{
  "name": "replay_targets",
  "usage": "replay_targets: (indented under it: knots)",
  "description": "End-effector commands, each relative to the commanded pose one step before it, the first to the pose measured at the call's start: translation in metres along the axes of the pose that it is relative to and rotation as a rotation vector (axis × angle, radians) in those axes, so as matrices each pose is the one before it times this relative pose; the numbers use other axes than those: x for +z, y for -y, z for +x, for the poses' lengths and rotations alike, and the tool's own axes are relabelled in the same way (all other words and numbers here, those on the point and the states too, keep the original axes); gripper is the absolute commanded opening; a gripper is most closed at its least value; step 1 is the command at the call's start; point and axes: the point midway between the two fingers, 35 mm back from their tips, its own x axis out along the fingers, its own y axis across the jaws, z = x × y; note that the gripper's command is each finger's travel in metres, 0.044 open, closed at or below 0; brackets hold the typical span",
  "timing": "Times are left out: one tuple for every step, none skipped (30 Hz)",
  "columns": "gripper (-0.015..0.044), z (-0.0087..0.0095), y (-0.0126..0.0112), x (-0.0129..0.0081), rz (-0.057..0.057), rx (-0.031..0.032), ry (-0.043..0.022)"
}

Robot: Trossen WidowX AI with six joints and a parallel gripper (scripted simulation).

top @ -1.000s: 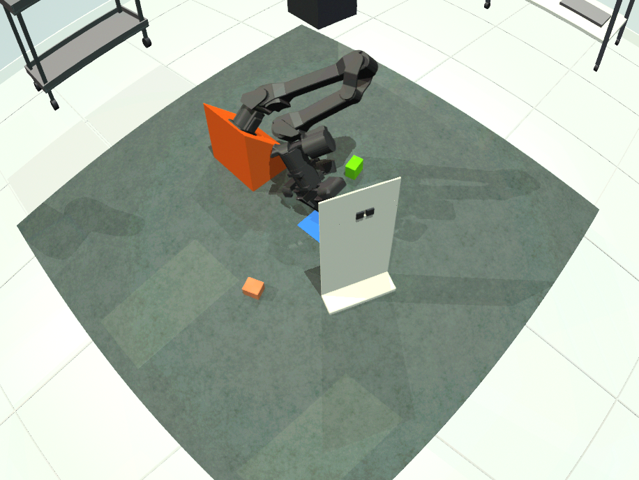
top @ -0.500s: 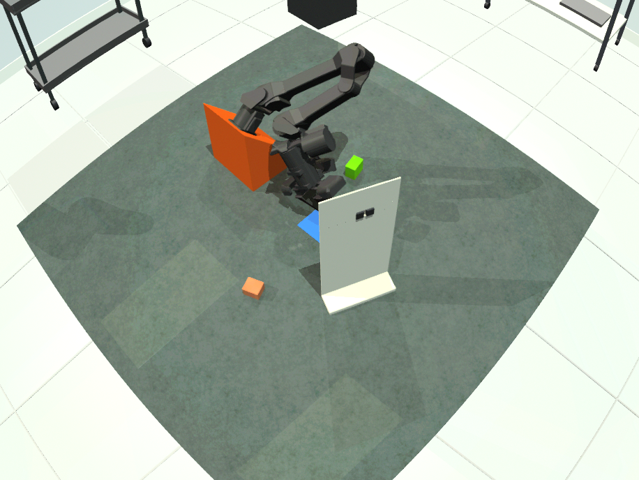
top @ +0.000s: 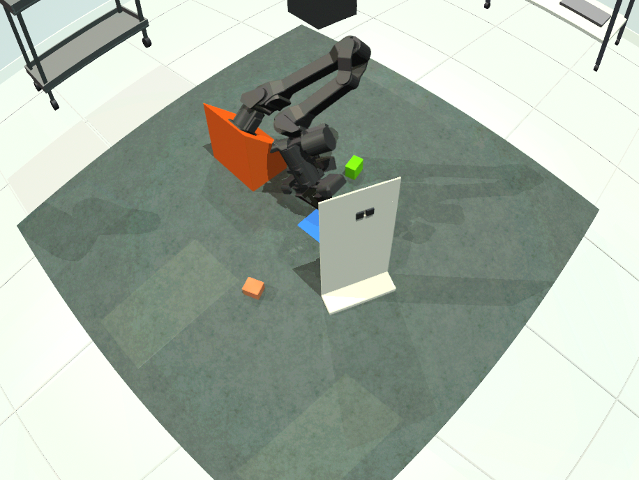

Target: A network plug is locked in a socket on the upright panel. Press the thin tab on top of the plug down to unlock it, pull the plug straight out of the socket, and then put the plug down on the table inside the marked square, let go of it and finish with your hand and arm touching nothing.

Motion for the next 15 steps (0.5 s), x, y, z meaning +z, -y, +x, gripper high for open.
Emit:
replay_targets:
  knots:
    - [0.0156, -0.00162, 0.00176, -0.00017, -0.0041, 0.00089, 0.00119]
    - [0.0156, -0.00048, 0.00043, -0.00012, -0.0001, 0.00023, -0.00027]
    - [0.0156, -0.00048, 0.00043, -0.00012, -0.0001, 0.00022, -0.00026]
    - [0.0156, -0.00048, 0.00043, -0.00011, -0.0001, 0.00022, -0.00025]
    - [0.0156, -0.00049, 0.00042, -0.00011, -0.0001, 0.00021, -0.00024]
    - [0.0156, -0.00049, 0.00042, -0.00011, -0.0001, 0.0002, -0.00023]
    - [0.0156, -0.0005, 0.00042, -0.00011, -0.0001, 0.0002, -0.00022]
    - [0.0156, -0.0005, 0.00042, -0.0001, -0.0001, 0.00019, -0.00021]
    - [0.0156, -0.0005, 0.00042, -0.0001, -0.0001, 0.00019, -0.0002]
    - [0.0156, -0.00051, 0.00042, -0.0001, -0.0001, 0.00018, -0.00019]
    - [0.0156, -0.00051, 0.00041, -0.00009, -0.0001, 0.00017, -0.00018]
    - [0.0156, -0.00051, 0.00041, -0.00009, -0.0001, 0.00017, -0.00017]
    - [0.0156, -0.00052, 0.00041, -0.00009, -0.0001, 0.00016, -0.00016]
    - [0.0156, -0.00052, 0.00041, -0.00008, -0.0001, 0.00015, -0.00016]
    - [0.0156, -0.00053, 0.00041, -0.00008, -0.0001, 0.00015, -0.00015]
